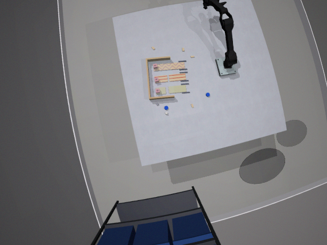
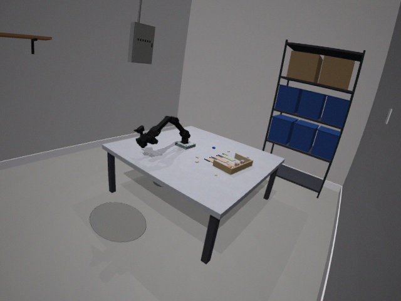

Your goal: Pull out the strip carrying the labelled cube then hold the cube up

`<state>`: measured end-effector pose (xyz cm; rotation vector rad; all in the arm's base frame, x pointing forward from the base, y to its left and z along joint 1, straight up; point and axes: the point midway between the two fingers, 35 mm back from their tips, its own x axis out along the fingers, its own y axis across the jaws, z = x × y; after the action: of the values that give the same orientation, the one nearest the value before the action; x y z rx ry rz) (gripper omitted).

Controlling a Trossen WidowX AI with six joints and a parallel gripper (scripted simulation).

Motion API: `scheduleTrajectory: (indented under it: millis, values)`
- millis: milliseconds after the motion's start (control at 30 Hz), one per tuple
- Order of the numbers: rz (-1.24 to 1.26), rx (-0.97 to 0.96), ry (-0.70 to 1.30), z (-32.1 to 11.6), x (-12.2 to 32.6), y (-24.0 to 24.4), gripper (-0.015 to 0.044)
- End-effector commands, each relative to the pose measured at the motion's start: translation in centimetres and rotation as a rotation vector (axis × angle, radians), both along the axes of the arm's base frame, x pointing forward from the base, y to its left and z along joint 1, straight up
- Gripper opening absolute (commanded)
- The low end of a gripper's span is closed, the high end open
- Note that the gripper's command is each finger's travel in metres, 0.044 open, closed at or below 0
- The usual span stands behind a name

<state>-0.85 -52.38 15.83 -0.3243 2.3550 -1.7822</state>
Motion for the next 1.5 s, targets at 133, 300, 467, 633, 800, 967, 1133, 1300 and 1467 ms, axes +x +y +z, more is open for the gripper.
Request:
scheduleTrajectory:
  millis: [133,300,467,633,800,967,1133,1300,1467]
  values:
    - [0.083,-0.037,-0.090,-0.1,2.5,0.2,0.0400]
    - [0.304,-0.103,-0.297,0.8,9.9,2.1,0.0400]
    - [0.516,-0.130,-0.493,2.0,17.4,5.6,0.0400]
    - [0.737,-0.120,-0.719,3.0,24.6,11.2,0.0400]
    - [0.938,-0.061,-0.944,3.9,30.2,18.1,0.0400]
    - [1.122,0.045,-1.171,4.5,34.1,26.1,0.0400]
    - [1.278,0.199,-1.401,4.7,36.4,34.8,0.0400]
    - [1.403,0.410,-1.616,4.6,36.5,43.7,0.0400]
    - [1.489,0.682,-1.804,4.2,34.7,52.1,0.0400]
